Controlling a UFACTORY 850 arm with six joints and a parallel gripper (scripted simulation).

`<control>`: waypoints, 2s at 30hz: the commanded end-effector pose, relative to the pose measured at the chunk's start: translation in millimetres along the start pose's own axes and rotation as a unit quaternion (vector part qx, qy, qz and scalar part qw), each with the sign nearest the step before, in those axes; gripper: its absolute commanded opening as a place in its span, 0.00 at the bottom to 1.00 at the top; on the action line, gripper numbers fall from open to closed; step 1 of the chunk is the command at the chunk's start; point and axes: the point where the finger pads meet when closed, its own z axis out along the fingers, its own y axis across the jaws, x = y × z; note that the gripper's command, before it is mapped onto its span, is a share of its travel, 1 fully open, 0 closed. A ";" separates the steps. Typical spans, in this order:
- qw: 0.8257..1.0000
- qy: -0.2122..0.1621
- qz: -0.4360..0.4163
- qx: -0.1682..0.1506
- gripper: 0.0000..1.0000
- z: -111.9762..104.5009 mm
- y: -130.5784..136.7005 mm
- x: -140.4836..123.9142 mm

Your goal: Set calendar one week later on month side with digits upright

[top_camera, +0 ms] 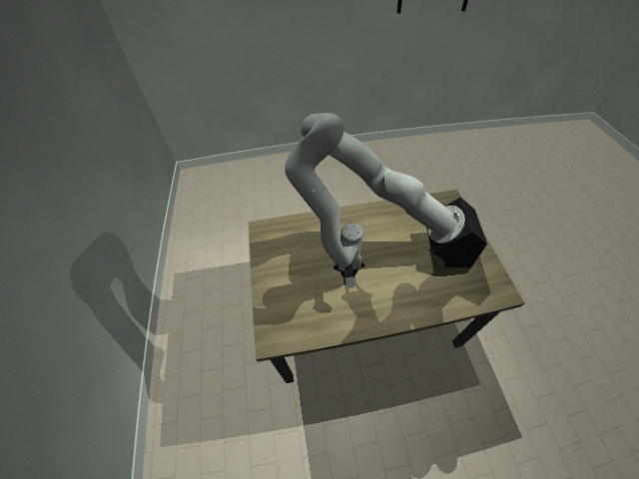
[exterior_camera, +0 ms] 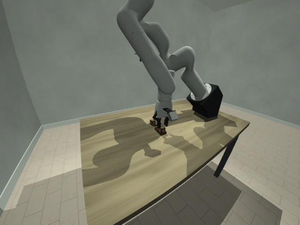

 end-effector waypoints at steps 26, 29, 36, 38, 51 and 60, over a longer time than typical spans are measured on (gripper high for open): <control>1.000 0.000 0.000 0.000 0.49 13.2 0.3 0.2; 1.000 0.000 0.000 0.000 0.49 18.4 0.3 0.2; 1.000 0.000 0.000 0.000 0.49 25.4 0.3 0.2; 1.000 0.000 0.000 0.000 0.49 27.0 0.3 0.2; 1.000 0.000 0.000 0.000 0.49 28.1 0.3 0.2; 1.000 0.000 0.000 0.000 0.49 28.1 0.3 0.2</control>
